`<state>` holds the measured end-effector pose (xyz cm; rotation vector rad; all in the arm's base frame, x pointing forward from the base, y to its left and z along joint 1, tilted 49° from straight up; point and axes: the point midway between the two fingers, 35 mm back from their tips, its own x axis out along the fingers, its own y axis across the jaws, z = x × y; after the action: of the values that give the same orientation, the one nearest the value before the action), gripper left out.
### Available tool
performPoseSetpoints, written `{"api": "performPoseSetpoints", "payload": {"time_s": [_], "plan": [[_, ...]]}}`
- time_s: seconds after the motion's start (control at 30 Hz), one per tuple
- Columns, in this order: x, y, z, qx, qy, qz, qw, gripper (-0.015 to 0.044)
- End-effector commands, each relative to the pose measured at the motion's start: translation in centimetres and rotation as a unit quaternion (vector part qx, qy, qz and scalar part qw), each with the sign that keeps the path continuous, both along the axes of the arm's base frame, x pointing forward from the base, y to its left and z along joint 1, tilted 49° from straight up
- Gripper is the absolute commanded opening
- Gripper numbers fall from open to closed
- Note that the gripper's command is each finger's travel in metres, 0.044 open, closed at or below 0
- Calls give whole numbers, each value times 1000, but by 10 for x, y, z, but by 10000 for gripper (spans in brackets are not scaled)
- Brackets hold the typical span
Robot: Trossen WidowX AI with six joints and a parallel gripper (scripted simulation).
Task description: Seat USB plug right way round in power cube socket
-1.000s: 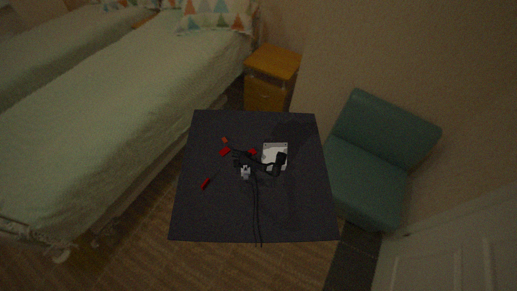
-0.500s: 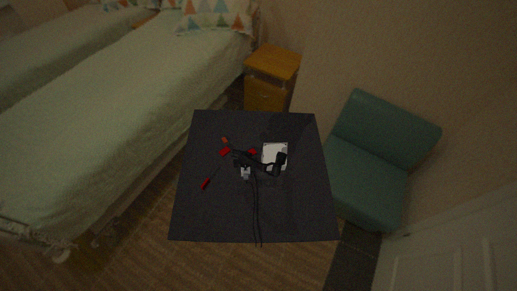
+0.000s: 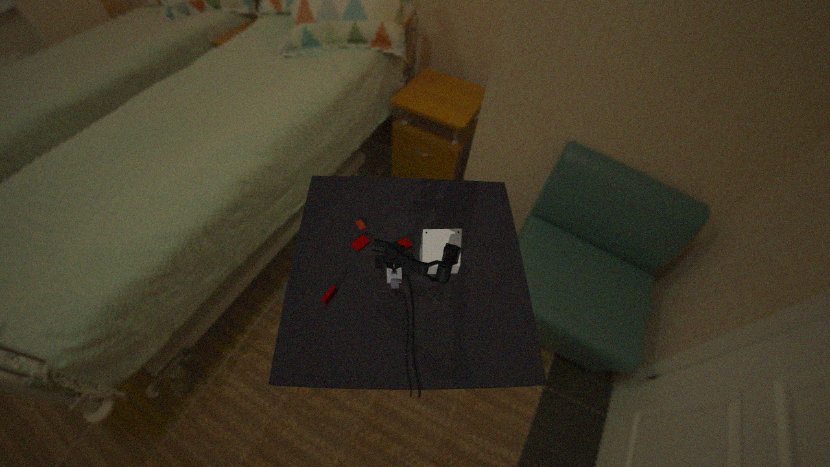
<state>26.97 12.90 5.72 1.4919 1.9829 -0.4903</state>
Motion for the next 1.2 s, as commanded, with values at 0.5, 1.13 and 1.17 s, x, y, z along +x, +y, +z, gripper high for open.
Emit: {"api": "performPoseSetpoints", "payload": {"time_s": [0.5,1.13,1.17], "plan": [[4,-10,9,-1,-5,0,1000,0],[7,-19,17,-1,-5,0,1000,0],[7,-20,18,-1,-5,0,1000,0]]}}
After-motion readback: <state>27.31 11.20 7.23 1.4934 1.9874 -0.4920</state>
